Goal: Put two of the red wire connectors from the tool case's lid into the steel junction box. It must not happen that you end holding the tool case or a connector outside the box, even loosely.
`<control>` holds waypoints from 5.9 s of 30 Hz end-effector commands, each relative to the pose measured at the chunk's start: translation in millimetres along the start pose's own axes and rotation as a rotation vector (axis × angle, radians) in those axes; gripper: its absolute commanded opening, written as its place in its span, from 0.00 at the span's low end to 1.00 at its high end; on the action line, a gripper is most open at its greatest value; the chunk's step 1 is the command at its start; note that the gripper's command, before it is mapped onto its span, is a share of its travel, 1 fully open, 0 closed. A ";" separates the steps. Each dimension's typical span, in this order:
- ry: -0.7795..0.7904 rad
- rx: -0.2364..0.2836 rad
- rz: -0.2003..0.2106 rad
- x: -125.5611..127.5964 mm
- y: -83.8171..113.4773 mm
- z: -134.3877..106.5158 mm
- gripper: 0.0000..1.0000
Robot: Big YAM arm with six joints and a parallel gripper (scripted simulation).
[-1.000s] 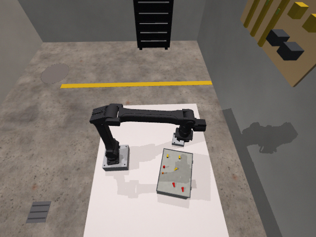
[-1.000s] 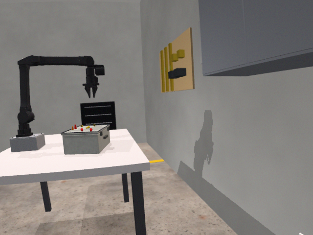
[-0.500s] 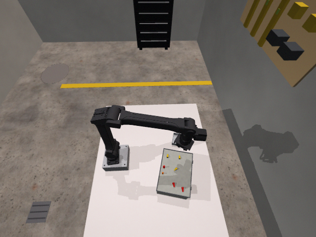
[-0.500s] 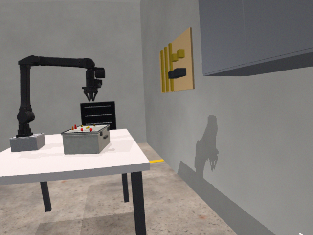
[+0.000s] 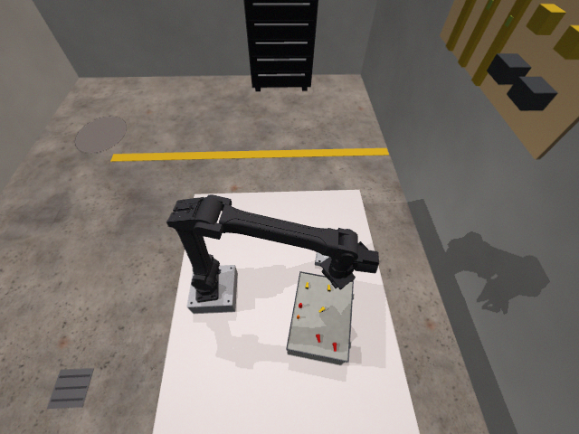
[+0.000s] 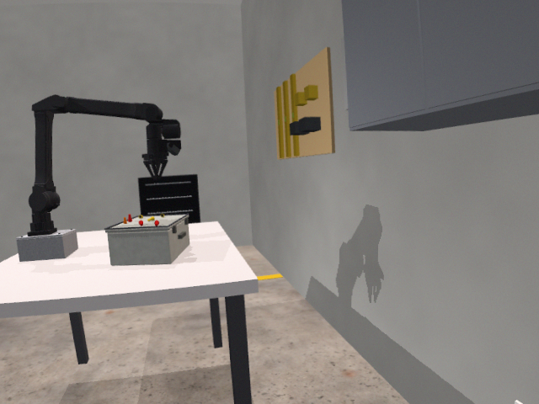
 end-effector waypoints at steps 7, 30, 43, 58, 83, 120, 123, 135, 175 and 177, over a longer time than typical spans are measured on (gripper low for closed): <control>-0.332 -0.012 -0.017 -23.9 -11.6 -18.1 0.29; -0.936 -0.014 -0.014 -51.2 -41.8 -63.2 0.29; -1.287 -0.015 -0.012 -64.3 -59.4 -90.6 0.29; -1.682 -0.013 -0.007 -75.7 -79.9 -122.8 0.29; -1.957 -0.065 -0.019 -89.9 -76.6 -135.2 0.29; -1.956 -0.022 -0.006 -81.2 -130.3 -136.5 0.29; -1.956 -0.014 -0.004 -79.1 -132.9 -137.3 0.29; -1.953 -0.036 -0.010 -82.4 -124.7 -134.2 0.29; -1.953 -0.071 -0.020 -93.3 -135.1 -131.0 0.10; -1.953 -0.071 -0.020 -93.3 -134.9 -131.0 0.10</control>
Point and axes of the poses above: the point where the finger pads meet when closed, its own y axis back along the fingers, its own x axis across the jaws, z = x × y, the point moved 2 cm from there along y, back along the fingers, and after that the axes turned 11 degrees about y, right-handed, at the moved point
